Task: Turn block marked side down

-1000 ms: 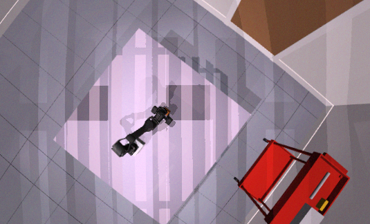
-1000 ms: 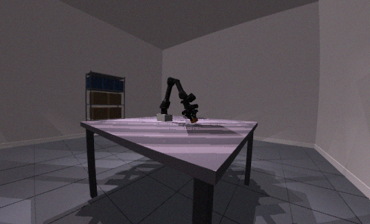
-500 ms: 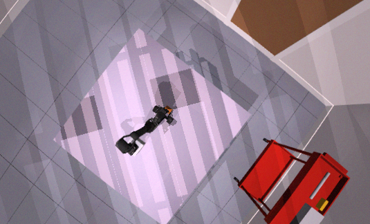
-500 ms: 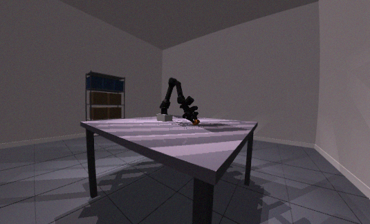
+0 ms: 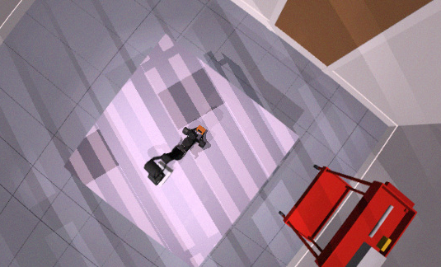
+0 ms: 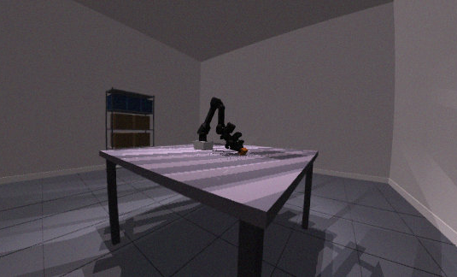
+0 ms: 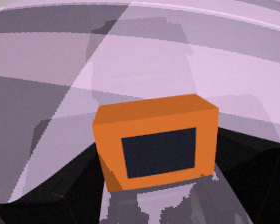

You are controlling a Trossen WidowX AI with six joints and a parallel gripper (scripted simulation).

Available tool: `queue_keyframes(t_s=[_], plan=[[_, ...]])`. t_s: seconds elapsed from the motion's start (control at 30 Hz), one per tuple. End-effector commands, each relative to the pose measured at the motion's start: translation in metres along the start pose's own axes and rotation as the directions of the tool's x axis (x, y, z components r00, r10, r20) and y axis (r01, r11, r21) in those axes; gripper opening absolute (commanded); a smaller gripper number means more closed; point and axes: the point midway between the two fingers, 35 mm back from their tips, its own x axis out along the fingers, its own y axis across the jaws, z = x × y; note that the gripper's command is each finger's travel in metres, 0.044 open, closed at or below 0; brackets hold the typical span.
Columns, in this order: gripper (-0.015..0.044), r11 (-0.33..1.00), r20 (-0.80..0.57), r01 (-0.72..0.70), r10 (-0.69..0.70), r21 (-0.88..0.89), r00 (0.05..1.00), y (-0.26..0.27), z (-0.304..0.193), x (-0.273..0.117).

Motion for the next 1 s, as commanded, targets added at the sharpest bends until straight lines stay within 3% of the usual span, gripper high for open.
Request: queue_keyframes(t_s=[0.0,0.27,0.93,0.97], plan=[[0.0000,1.000,0.043,-0.008,0.007,0.006,0.999,0.002,-0.011,-0.004],[0.0000,1.000,0.149,-0.010,0.009,0.006,0.989,0.003,-0.012,-0.015],[0.0000,1.000,0.181,-0.011,0.009,0.006,0.983,0.003,-0.010,-0.017],[0.0026,1.000,0.181,-0.011,0.009,0.006,0.983,0.003,-0.010,-0.017]])
